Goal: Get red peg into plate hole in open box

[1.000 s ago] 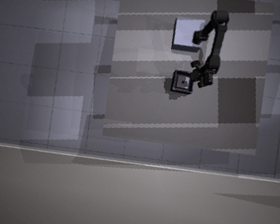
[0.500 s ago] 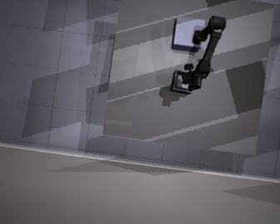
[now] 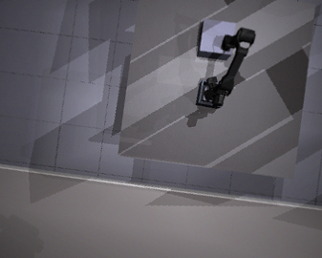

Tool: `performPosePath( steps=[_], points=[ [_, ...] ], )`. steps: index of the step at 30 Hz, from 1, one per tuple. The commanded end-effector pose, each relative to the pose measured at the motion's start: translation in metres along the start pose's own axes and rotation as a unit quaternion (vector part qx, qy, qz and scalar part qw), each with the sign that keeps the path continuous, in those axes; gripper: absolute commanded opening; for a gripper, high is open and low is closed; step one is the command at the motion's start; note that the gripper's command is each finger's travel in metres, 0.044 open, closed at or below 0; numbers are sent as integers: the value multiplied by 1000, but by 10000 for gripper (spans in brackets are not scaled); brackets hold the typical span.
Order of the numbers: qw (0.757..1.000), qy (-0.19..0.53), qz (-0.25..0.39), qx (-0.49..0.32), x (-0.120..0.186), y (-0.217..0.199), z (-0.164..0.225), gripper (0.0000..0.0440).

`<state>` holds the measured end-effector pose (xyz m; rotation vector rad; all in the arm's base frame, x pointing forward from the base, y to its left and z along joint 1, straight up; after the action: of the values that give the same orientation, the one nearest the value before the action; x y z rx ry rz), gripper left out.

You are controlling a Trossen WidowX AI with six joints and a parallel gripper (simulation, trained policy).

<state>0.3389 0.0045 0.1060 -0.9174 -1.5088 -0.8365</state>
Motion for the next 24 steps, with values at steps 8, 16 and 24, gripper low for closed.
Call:
performPosePath(
  steps=[8, 16, 24],
  points=[
    [1000, -9, -16, 4, -5, 17, -24, 371],
    [998, -40, -48, -9, -1, 26, -50, 440],
    [994, -73, -77, -27, 5, 31, -76, 440]
  ],
)
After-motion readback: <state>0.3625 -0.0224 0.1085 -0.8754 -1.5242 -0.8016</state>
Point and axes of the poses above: the point midway between the two fingers, 35 mm back from their tips, its own x axis back along the fingers, its own y axis across the jaws, z = x × y, the point moved 8 cm from there along x, back along the fingers, and after that the axes turned 5 degrees about -x, right-handed, at the moved point
